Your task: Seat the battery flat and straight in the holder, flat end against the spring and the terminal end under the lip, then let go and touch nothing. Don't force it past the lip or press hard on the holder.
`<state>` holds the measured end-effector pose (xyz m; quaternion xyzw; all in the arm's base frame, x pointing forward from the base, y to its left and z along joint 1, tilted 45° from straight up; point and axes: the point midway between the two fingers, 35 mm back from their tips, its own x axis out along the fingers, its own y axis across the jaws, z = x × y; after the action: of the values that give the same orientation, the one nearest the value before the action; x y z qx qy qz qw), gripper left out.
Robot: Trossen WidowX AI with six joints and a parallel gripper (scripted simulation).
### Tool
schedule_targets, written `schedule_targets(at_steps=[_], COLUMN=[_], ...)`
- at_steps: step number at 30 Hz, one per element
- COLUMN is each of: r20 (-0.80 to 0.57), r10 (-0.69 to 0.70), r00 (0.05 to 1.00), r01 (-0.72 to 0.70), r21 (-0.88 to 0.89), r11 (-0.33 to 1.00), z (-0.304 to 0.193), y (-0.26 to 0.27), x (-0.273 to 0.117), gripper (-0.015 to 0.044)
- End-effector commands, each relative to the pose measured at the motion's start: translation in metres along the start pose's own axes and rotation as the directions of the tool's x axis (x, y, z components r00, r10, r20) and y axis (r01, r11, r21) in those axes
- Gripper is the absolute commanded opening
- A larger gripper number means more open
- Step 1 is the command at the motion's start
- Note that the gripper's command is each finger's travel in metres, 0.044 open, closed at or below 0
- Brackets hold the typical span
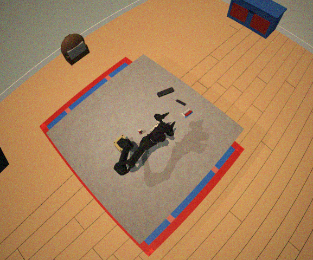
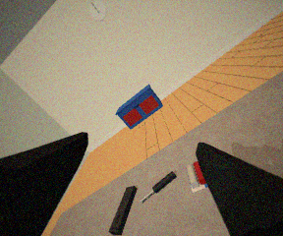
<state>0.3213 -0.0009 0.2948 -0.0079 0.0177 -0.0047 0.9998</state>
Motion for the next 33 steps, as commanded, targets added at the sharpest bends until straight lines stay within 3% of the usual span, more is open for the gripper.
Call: schedule_targets(at_steps=[1,4,8,12,15,18,22,25,33], r20=[-0.016,-0.245,-0.549,-0.798,-0.896,-0.911,-0.801,-0.727,-0.727], r10=[0.001,0.013,0.003,-0.079,-0.195,-0.353,-0.598,-0.687,-0.687], r00=[1.000,0.969,0.836,0.598,0.398,0.213,0.040,0.007,0.007], r01=[-0.001,0.018,0.127,0.289,0.386,0.436,0.429,0.411,0.411], r21=[0.009,0.123,0.198,0.123,-0.029,-0.234,-0.526,-0.624,-0.624], r11=[1.000,0.992,0.972,0.949,0.922,0.869,0.734,0.665,0.665], z=[-0.004,-0.054,-0.127,-0.198,-0.237,-0.263,-0.277,-0.277,-0.277], y=[0.001,0.018,0.042,0.062,0.069,0.070,0.063,0.060,0.060], x=[0.002,0.017,0.020,-0.003,-0.031,-0.062,-0.099,-0.110,-0.110], gripper=[0.0374,0.0295,0.0190,0.0085,0.0006,0.0000,0.0000,0.0000,0.0000])
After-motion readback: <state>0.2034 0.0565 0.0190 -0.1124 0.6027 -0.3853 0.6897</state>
